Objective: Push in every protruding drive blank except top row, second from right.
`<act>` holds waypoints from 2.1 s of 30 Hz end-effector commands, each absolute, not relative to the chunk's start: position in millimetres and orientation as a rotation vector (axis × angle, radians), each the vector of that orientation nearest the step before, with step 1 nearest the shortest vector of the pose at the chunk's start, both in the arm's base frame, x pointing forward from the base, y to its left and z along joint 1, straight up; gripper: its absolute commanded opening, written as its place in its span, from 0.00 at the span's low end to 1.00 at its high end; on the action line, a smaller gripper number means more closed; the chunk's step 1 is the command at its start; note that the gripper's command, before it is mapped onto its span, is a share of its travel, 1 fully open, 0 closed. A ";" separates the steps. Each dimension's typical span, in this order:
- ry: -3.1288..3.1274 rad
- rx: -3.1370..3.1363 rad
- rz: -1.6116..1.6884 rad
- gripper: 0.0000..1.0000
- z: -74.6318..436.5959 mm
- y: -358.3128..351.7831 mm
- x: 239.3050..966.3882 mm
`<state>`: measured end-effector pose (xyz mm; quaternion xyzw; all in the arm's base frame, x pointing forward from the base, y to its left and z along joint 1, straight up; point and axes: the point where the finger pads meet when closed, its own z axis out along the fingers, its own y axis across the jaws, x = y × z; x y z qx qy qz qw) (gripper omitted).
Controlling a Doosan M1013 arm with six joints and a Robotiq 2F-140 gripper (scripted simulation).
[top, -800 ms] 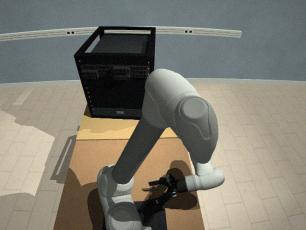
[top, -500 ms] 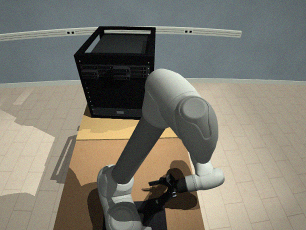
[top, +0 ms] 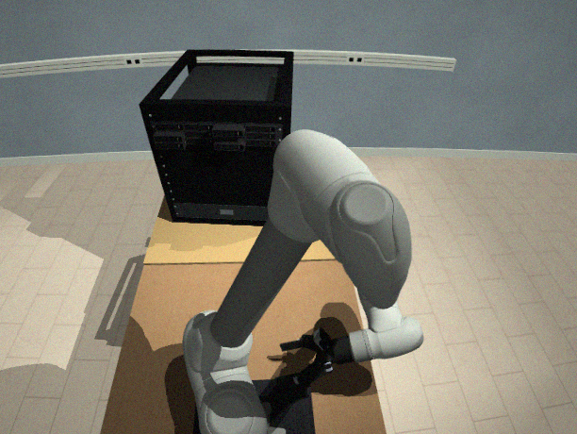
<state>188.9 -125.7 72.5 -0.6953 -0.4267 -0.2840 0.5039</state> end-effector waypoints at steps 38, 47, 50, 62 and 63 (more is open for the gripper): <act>-1.027 -1.691 -0.657 1.00 71.8 -128.5 191.4; -1.016 -1.727 -0.573 1.00 69.6 -136.0 198.8; -1.008 -1.752 -0.517 1.00 68.4 -141.1 204.4; -0.964 -1.891 -0.253 1.00 66.8 -164.3 238.6; -0.957 -1.910 -0.222 1.00 67.1 -166.9 243.6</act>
